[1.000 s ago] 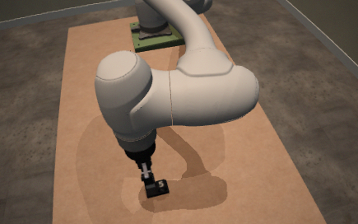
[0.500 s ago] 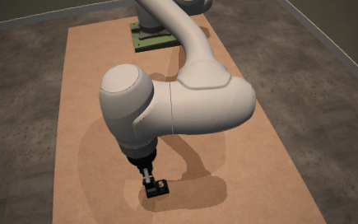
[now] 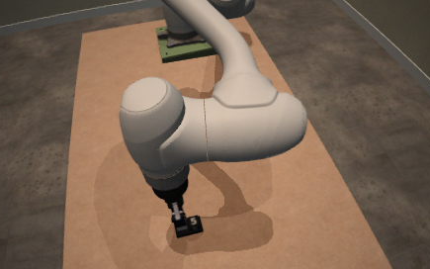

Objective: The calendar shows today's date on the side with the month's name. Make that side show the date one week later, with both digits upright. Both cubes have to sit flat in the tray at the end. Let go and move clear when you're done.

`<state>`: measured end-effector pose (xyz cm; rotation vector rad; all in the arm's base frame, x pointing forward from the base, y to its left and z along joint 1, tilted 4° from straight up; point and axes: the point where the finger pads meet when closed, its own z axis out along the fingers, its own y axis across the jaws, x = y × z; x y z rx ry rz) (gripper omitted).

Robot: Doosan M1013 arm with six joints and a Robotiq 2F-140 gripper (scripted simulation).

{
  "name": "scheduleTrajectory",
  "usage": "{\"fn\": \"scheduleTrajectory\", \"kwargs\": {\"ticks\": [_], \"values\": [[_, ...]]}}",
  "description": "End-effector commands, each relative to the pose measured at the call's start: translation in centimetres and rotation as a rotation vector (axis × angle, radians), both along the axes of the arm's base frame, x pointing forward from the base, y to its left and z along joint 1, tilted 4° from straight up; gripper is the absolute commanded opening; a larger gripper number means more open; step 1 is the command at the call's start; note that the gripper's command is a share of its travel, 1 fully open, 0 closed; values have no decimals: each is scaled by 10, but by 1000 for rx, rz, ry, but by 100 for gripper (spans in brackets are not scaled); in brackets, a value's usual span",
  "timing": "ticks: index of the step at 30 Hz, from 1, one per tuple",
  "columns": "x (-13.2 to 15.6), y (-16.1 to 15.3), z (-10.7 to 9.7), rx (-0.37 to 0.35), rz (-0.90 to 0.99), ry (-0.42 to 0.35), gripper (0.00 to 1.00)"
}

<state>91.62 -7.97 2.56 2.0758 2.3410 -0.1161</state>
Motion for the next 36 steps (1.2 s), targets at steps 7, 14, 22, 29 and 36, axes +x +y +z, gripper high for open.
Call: {"fn": "scheduleTrajectory", "kwargs": {"ticks": [7, 14, 22, 29, 36], "values": [[0, 0, 0, 0, 0, 0, 24], [0, 0, 0, 0, 0, 0, 24], [0, 0, 0, 0, 0, 0, 24], [0, 0, 0, 0, 0, 0, 24], [0, 0, -3, 0, 0, 0, 24]]}}
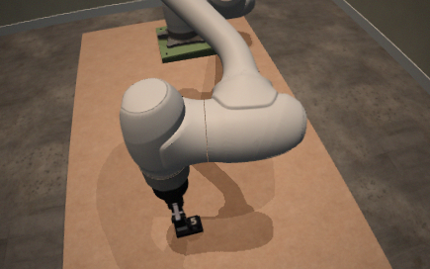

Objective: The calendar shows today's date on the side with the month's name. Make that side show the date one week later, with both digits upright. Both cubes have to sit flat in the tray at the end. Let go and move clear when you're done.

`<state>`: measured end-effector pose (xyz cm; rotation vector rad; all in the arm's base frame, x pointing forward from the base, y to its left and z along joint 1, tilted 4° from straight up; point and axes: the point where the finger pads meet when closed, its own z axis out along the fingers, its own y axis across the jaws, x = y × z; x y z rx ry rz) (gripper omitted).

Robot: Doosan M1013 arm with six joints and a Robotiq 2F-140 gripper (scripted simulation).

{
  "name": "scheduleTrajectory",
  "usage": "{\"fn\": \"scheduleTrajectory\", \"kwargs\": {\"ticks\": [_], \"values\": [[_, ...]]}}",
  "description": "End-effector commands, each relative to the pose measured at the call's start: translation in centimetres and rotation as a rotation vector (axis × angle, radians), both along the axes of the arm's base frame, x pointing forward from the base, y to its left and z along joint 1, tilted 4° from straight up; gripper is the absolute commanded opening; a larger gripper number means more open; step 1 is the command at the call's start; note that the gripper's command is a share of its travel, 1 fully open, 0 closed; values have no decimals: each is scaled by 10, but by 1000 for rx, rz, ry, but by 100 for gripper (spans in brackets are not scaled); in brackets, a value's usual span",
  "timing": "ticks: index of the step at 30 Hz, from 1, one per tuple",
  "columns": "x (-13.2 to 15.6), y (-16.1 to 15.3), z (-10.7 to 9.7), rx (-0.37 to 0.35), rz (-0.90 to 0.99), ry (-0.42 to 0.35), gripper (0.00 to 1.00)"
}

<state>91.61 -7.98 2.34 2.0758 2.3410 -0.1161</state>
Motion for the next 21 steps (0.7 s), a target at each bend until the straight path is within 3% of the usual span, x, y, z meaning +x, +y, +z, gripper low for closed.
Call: {"fn": "scheduleTrajectory", "kwargs": {"ticks": [1, 21], "values": [[0, 0, -1, 0, 0, 0, 24], [-1, -1, -16, 0, 0, 0, 24]]}}
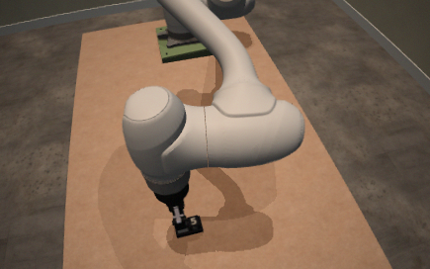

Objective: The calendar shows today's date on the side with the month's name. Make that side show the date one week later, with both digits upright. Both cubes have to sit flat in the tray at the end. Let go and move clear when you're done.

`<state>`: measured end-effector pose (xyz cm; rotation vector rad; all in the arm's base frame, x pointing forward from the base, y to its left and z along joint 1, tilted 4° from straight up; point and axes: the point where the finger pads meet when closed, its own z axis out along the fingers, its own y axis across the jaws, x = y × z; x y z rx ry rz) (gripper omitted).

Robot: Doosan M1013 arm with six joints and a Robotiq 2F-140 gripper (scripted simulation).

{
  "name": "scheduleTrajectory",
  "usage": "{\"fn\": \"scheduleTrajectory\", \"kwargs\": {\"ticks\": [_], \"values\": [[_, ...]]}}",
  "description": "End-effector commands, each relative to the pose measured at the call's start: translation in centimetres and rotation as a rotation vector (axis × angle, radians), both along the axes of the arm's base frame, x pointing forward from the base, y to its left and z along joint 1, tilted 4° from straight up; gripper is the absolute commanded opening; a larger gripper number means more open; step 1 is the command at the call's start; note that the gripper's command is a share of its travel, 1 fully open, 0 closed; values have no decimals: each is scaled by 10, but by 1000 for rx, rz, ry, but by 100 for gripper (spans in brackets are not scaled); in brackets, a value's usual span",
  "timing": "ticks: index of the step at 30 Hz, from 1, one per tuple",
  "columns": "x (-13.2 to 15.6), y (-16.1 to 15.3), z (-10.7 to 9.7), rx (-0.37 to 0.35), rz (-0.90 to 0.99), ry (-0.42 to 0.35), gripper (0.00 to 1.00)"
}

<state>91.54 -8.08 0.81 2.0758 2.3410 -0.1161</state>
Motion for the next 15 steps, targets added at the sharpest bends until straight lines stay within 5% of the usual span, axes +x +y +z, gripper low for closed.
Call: {"fn": "scheduleTrajectory", "kwargs": {"ticks": [1, 15], "values": [[0, 0, -2, 0, 0, 0, 24], [0, 0, -6, 0, 0, 0, 24]]}}
